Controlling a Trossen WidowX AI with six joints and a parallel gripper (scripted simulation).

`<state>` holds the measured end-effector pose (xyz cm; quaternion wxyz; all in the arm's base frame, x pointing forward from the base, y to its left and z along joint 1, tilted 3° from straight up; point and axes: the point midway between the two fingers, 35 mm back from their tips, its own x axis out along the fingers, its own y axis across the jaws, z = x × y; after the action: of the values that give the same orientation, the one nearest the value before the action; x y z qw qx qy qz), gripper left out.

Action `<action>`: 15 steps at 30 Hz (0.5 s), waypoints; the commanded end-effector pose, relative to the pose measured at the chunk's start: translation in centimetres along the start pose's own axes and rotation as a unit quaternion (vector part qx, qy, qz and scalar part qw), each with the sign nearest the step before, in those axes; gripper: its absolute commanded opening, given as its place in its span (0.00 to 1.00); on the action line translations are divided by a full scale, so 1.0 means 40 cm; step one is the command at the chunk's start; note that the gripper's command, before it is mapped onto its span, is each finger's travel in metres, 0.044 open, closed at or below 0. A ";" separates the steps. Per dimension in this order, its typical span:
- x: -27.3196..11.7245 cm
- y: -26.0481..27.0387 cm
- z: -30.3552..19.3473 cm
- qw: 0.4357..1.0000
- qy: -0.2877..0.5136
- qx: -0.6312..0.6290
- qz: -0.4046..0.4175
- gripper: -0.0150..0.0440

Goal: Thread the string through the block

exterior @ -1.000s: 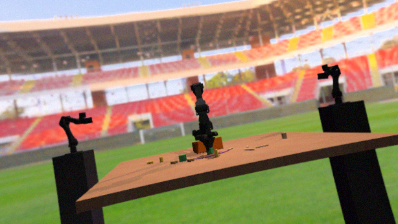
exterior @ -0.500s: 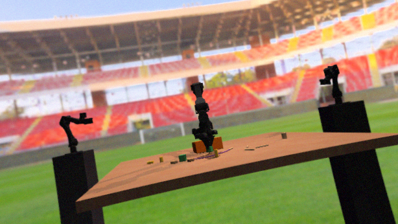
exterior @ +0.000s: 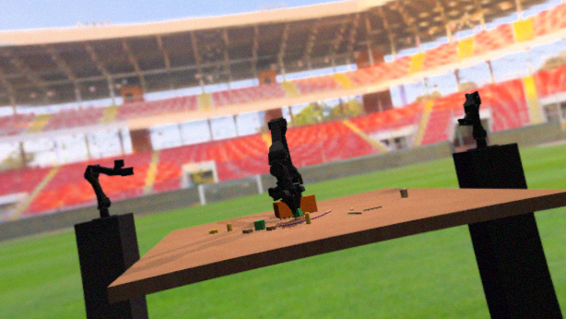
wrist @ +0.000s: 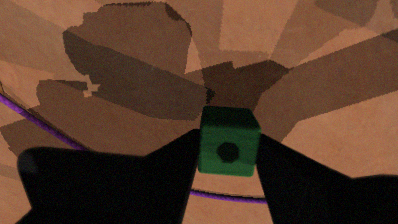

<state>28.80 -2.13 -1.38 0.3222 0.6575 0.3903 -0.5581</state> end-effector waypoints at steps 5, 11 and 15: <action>0.004 -0.001 0.020 0.998 0.058 0.000 -0.001 0.25; 0.010 -0.001 0.040 0.993 0.120 0.000 -0.001 0.25; 0.013 -0.001 0.048 0.990 0.143 -0.001 -0.001 0.25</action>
<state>28.02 -3.61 -2.02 0.2714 0.7222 0.4261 -0.4724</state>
